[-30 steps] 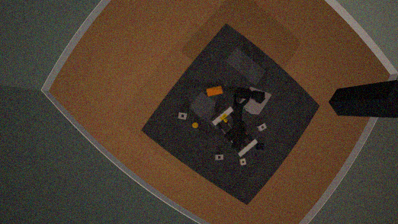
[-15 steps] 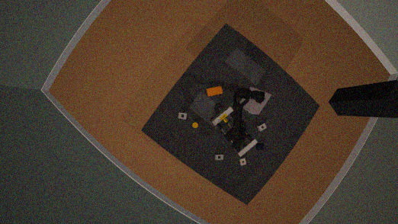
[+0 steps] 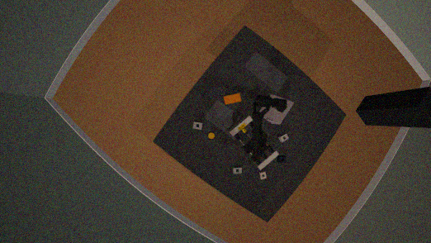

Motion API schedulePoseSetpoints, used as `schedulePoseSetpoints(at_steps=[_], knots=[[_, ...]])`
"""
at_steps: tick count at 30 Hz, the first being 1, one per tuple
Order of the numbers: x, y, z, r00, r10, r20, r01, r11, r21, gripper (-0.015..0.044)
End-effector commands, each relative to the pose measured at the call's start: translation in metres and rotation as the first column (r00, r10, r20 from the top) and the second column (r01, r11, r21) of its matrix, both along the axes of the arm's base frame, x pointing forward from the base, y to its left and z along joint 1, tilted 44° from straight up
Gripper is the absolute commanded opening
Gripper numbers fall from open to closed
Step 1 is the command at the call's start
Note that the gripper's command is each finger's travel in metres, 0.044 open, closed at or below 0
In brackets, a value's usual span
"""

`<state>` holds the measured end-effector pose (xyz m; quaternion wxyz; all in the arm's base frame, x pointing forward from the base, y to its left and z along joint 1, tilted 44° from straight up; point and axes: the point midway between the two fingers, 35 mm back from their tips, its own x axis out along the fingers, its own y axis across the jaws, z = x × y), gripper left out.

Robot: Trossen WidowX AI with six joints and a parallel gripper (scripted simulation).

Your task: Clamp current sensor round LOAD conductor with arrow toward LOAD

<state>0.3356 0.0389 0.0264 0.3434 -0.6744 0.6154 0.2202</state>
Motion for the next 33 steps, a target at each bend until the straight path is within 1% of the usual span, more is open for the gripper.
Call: schedulePoseSetpoints(at_steps=[1,9,11,15,17,33], knots=[[0.0,0.0,0.0,1.0,-0.001,0.0,0.001,1.0,0.0,0.044],[0.0,0.002,0.002,1.0,-0.001,0.0,0.001,1.0,0.0,0.044],[0.0,0.014,0.014,1.0,-0.001,0.0,0.001,1.0,0.004,0.044],[-0.01,0.054,0.059,1.0,-0.001,0.0,0.001,1.0,0.009,0.044],[-0.015,0.065,0.074,1.0,-0.002,0.0,0.002,1.0,0.008,0.044],[-0.016,0.066,0.076,1.0,-0.002,0.0,0.002,1.0,0.007,0.044]])
